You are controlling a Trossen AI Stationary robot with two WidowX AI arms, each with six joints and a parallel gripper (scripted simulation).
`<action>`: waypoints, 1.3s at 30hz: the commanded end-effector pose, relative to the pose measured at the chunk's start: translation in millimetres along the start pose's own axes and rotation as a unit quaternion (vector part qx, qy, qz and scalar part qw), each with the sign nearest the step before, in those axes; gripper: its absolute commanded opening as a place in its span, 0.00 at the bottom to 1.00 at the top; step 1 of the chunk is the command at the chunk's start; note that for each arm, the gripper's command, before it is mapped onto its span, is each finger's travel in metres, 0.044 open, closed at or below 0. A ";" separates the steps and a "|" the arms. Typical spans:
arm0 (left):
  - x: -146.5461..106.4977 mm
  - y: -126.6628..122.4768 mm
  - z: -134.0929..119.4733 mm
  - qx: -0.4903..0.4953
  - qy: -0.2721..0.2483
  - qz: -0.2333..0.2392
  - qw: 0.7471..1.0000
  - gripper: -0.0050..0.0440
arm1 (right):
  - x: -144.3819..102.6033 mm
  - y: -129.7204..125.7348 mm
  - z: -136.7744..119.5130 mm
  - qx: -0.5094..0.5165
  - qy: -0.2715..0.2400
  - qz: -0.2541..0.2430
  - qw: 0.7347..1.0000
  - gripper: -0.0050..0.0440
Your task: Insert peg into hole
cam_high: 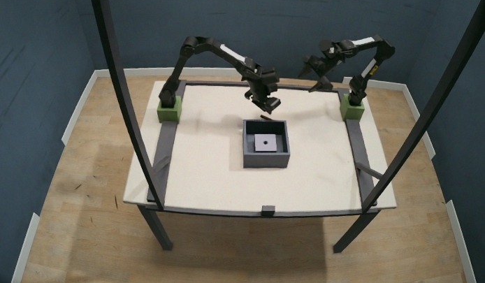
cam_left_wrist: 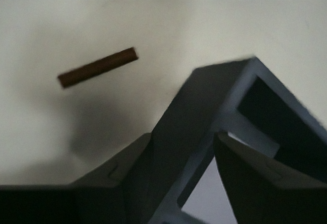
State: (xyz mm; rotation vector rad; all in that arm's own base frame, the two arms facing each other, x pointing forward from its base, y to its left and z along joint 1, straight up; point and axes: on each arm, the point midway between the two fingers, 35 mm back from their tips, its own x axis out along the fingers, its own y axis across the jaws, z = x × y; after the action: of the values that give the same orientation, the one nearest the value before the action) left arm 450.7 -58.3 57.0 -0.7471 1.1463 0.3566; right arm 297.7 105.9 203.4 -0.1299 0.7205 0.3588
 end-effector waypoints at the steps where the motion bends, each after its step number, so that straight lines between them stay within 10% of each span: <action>1: 6.9 13.8 7.1 -0.114 0.003 -0.008 0.993 0.45 | -17.5 7.7 2.0 -0.010 -0.030 0.009 0.999 1.00; 12: 15.7 40.0 18.9 -0.368 0.018 -0.025 0.929 0.45 | -38.4 17.7 -3.6 -0.021 -0.066 0.022 0.997 1.00; 26: 37.5 89.4 26.8 -0.713 0.056 -0.024 0.698 0.45 | -49.7 24.6 -10.3 -0.029 -0.087 0.033 0.995 1.00; 39: 40.4 105.7 29.4 -0.811 0.071 -0.023 0.581 0.45 | -49.9 20.8 -19.9 0.127 0.000 -0.090 0.988 1.00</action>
State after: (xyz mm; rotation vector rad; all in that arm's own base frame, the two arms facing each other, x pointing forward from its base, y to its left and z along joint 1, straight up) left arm 421.8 30.6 -12.6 -2.3867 0.6628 1.3832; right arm 244.1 106.9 214.2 -0.0058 0.7084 0.2199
